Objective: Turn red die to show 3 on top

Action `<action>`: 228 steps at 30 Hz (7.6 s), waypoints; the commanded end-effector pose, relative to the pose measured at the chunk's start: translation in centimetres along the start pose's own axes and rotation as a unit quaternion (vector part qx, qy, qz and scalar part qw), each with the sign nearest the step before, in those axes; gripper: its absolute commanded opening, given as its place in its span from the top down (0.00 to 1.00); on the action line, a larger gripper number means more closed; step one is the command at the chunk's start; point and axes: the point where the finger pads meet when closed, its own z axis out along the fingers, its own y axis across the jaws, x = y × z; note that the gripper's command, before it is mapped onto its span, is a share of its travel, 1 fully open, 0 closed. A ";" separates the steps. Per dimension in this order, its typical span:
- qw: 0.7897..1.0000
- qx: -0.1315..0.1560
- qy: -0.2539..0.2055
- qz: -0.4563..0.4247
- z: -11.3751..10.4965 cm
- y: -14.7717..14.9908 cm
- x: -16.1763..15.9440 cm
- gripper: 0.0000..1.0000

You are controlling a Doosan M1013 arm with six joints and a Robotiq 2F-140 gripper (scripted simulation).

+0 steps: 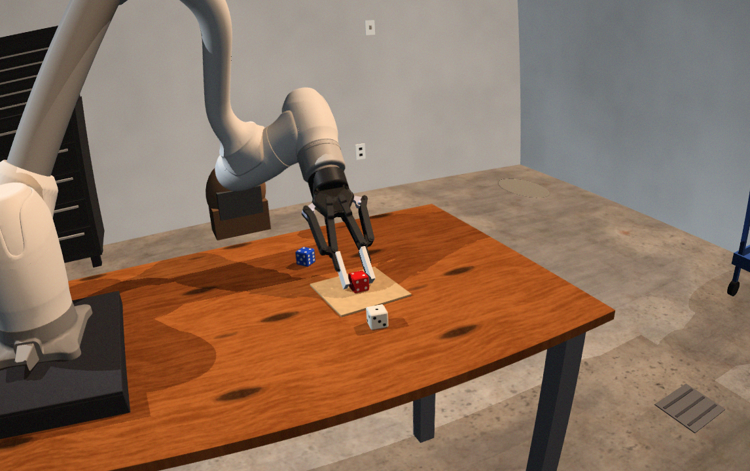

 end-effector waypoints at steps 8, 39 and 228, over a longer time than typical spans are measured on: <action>1.000 0.000 0.000 0.000 0.0 0.0 0.0 0.72; 1.000 0.000 0.000 0.000 0.0 0.0 0.0 0.84; 0.707 0.000 -0.707 0.000 -2.0 0.0 7.5 0.84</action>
